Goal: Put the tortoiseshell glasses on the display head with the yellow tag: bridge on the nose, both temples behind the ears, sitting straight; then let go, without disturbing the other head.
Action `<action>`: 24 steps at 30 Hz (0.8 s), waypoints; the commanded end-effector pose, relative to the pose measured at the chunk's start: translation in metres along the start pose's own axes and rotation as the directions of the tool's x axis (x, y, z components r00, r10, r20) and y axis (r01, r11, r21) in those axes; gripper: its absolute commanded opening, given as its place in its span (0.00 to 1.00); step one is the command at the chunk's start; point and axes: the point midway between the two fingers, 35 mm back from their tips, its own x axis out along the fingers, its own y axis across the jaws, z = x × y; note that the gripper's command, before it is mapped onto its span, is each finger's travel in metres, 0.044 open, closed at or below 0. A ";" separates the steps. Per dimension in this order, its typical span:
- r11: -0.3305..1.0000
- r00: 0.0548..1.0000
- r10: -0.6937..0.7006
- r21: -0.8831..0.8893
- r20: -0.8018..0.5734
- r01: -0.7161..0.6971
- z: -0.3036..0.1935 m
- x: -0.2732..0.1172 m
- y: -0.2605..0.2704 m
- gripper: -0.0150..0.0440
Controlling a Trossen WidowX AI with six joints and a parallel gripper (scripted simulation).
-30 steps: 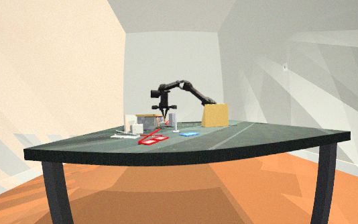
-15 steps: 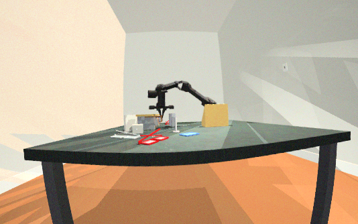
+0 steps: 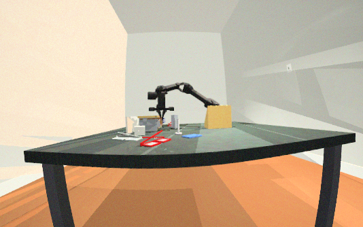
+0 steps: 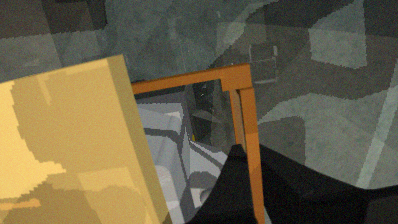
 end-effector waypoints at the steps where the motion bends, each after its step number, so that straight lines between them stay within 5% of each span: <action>1: 1.000 1.000 -0.001 -0.004 0.004 0.001 -0.001 0.002 0.003 0.25; 24: 1.000 1.000 -0.001 -0.004 0.004 0.001 -0.001 0.004 0.003 0.25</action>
